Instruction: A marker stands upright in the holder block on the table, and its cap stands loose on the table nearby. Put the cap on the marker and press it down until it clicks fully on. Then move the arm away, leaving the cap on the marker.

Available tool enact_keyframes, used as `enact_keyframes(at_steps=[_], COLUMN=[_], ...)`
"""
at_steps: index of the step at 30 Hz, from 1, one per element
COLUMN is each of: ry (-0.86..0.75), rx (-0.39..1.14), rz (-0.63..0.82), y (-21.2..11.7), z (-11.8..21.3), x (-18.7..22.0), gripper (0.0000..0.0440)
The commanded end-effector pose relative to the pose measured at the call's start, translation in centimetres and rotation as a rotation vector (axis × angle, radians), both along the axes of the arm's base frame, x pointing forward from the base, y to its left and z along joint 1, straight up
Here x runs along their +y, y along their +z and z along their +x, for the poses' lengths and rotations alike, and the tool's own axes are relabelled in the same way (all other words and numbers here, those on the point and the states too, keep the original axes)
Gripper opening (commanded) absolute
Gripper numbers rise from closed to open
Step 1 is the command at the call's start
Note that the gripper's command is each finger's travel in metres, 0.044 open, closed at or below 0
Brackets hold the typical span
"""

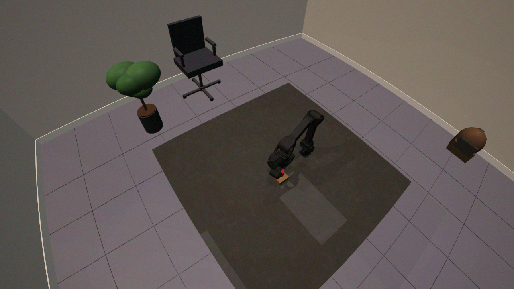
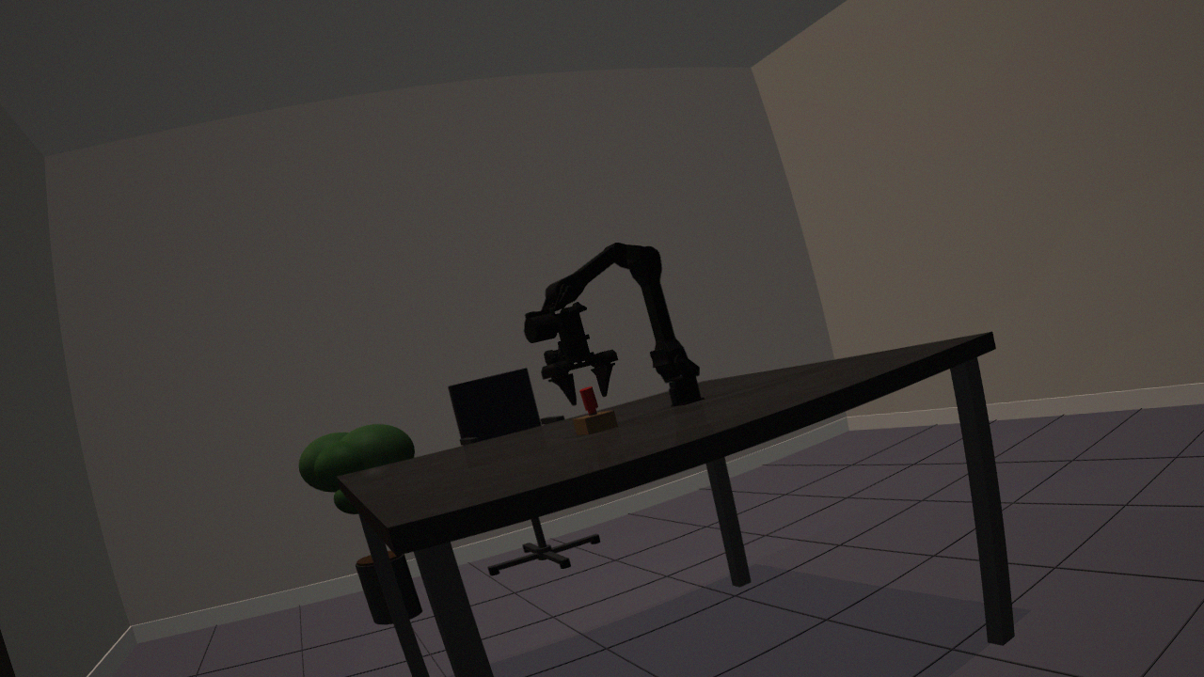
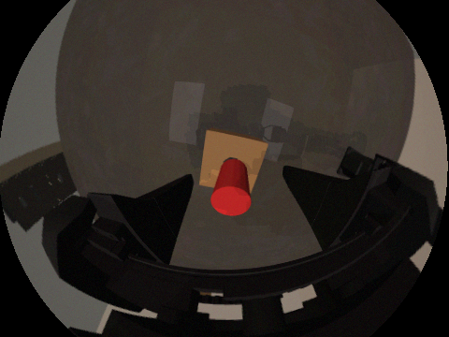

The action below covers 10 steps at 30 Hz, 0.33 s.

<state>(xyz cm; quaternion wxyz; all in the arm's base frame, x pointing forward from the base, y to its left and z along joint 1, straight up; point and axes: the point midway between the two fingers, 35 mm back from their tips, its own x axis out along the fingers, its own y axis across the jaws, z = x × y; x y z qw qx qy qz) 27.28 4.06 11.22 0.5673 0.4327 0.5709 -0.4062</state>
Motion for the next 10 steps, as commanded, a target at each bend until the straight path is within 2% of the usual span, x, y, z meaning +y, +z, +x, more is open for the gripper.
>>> enact_keyframes(at_steps=[1,10], ry=[-0.009,-0.010], rx=[-0.040,-0.069], rz=[0.011,0.025], y=[1.6,4.2], z=[0.3,0.0], x=[0.1,0.1], gripper=[0.0440,0.0440])
